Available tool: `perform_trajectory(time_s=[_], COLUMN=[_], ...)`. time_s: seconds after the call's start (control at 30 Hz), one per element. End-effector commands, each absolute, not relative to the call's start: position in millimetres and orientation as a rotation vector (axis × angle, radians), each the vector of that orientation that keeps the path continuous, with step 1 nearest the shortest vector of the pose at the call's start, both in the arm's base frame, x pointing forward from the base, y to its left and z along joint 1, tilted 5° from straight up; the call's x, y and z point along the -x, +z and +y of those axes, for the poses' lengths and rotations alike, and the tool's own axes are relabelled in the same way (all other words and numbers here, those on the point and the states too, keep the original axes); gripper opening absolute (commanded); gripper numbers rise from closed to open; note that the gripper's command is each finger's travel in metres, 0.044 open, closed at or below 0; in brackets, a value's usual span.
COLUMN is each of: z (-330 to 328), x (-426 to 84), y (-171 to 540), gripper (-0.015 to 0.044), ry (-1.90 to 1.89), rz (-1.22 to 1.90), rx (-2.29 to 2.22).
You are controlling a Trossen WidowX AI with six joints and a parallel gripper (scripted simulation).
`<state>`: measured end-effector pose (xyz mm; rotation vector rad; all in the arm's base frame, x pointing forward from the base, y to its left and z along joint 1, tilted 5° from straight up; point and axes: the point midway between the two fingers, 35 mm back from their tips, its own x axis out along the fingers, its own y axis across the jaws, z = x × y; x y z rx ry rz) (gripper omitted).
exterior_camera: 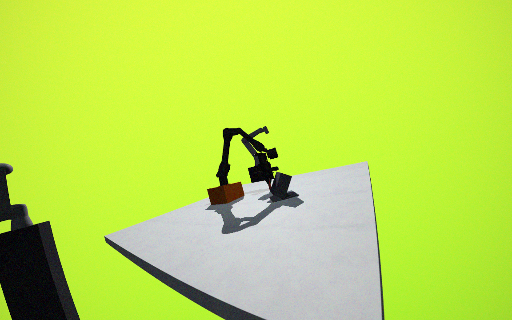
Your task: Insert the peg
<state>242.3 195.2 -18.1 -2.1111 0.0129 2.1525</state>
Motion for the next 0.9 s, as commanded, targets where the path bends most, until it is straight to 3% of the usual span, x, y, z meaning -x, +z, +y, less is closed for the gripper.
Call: perform_trajectory(time_s=[0.0, 0.57, 0.87], z=[195.4, 187.4, 184.1], x=[-242.6, -243.9, -246.6], y=[-17.7, 58.2, 60.4], gripper=[0.0000, 0.0000, 0.0000], ry=[2.151, 2.152, 2.147], rz=[0.012, 0.013, 0.011], rx=[2.112, 2.106, 2.089])
